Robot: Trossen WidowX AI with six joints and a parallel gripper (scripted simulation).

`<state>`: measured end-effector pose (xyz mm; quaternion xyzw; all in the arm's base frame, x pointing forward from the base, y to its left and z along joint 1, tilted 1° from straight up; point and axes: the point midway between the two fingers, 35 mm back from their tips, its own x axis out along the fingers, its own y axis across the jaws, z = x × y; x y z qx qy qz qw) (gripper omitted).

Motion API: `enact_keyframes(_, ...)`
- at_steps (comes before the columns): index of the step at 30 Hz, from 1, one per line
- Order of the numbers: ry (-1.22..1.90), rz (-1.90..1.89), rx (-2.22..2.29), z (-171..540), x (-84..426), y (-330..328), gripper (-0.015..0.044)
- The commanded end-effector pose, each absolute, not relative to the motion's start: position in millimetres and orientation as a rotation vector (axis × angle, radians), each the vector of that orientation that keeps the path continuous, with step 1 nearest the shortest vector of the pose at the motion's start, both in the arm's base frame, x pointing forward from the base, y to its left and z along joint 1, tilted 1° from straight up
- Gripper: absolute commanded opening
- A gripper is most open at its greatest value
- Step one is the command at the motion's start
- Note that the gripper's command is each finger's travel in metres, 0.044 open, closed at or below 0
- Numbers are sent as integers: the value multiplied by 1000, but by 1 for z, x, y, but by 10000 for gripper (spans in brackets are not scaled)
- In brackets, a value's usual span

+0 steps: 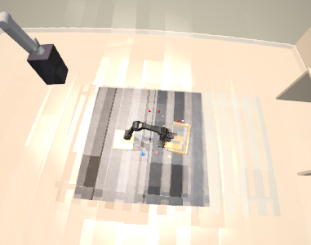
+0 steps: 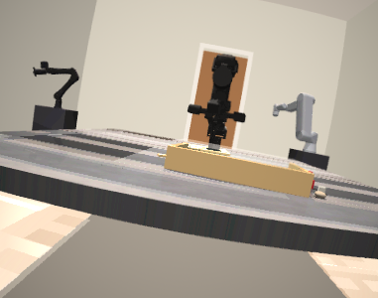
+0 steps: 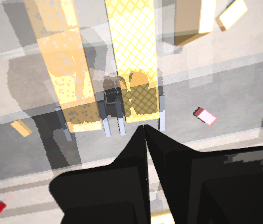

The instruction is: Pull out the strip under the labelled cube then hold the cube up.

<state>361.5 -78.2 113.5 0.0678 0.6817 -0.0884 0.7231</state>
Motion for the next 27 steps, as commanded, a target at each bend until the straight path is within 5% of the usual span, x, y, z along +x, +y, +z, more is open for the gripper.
enact_keyframes(1,1521,-199,162,114,363,-80,0)
enact_keyframes(27,1521,-199,162,73,367,-83,0)
